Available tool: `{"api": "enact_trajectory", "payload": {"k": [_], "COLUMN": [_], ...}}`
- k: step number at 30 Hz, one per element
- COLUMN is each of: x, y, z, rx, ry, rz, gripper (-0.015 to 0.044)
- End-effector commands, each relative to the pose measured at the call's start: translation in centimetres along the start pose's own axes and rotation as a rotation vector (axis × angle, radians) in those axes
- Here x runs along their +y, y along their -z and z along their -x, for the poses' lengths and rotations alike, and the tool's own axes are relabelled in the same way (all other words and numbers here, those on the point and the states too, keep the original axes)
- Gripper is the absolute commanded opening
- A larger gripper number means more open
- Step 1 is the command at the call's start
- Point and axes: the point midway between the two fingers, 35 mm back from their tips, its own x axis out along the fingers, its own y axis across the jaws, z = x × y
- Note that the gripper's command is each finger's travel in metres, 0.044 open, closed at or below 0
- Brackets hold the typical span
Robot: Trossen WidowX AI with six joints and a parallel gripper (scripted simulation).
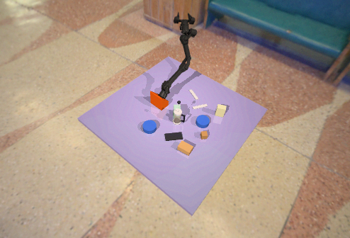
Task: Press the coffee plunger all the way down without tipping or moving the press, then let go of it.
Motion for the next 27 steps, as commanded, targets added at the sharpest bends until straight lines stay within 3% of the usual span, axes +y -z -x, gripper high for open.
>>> {"api": "enact_trajectory", "payload": {"k": [1, 8, 14, 21, 27], "x": [-2.8, -5.4, -9.8, -16.6, -22.1], "y": [2.3, 4.6, 8.2, 13.1, 16.4], "z": [0.7, 1.9, 4.5, 11.0, 19.1], "rx": [0.101, 0.204, 0.395, 0.746, 1.118], "ry": [0.065, 0.126, 0.207, 0.309, 0.345], "rz": [0.097, 0.165, 0.319, 0.531, 0.697], "gripper": [0.044, 0.044, 0.044, 0.044, 0.044]}}
